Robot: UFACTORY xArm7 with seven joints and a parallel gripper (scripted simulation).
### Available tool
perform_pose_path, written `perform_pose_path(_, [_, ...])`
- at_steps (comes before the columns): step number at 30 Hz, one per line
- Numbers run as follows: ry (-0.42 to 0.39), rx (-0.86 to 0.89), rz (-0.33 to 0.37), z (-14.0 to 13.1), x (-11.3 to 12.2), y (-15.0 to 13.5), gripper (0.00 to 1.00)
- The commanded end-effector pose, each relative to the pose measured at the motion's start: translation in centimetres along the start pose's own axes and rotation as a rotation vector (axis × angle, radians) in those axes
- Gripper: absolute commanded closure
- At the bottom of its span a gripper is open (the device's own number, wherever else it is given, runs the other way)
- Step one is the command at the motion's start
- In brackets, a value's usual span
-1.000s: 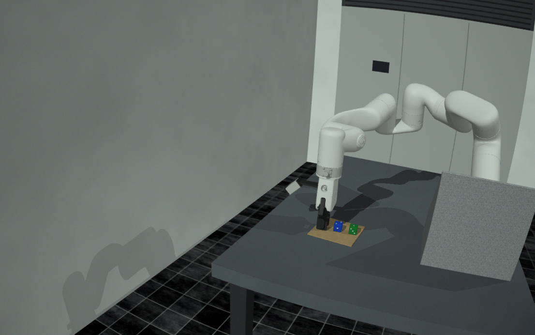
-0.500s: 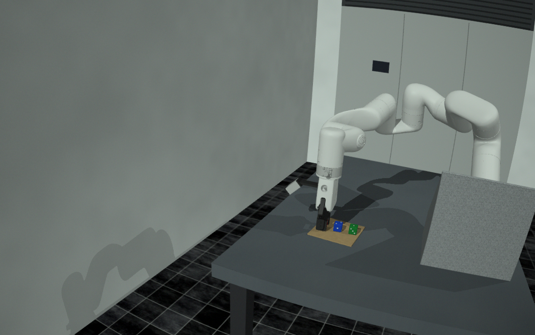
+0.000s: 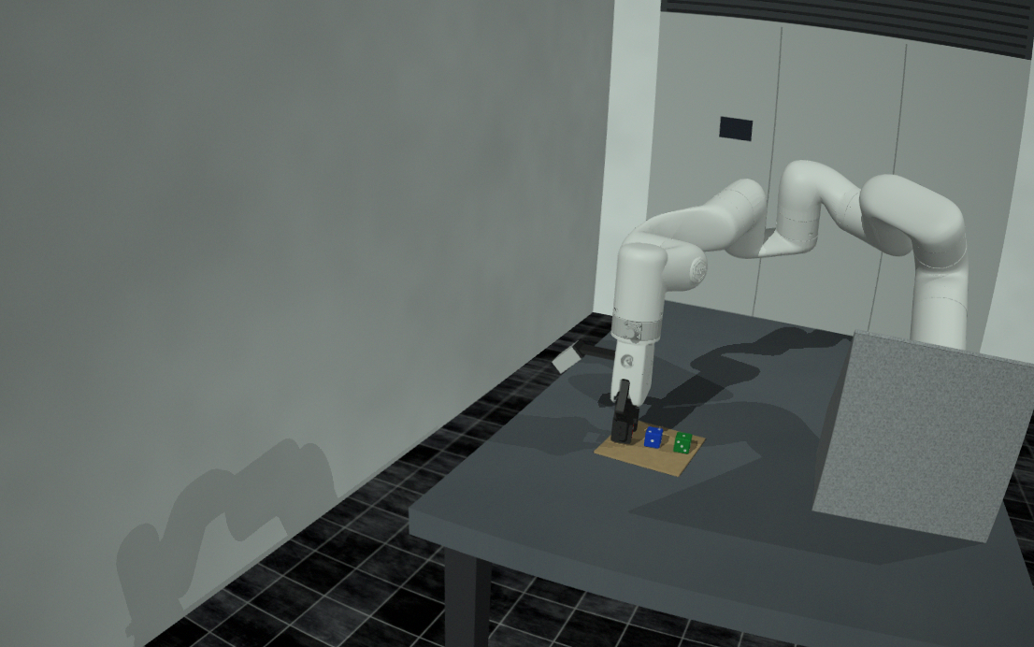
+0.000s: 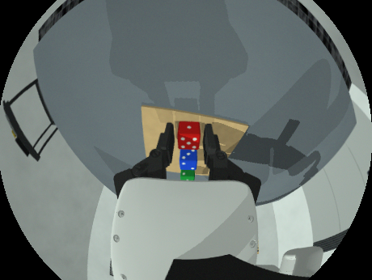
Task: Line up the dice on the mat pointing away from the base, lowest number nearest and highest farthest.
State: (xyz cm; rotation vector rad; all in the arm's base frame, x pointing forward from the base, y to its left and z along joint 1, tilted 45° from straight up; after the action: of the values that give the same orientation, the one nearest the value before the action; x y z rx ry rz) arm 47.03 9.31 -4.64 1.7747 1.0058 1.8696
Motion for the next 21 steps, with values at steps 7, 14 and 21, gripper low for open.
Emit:
perform_pose_path(7, [0.006, 0.000, 0.003, 0.1, 3.2, -0.1, 0.58])
perform_pose_path(14, [0.006, 0.000, 0.003, 0.1, 6.9, -0.1, 0.58])
perform_pose_path(21, [0.006, 0.000, 0.003, 0.1, 8.8, -0.1, 0.58])
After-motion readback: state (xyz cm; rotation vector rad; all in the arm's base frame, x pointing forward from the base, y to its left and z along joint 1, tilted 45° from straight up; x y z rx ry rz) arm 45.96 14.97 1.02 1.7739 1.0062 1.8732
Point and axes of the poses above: the point where the finger pads meet when closed, its own x axis back along the fingers, its own y axis across the jaws, z = x × y, the point moved 9 cm from there along x, back along the fingers
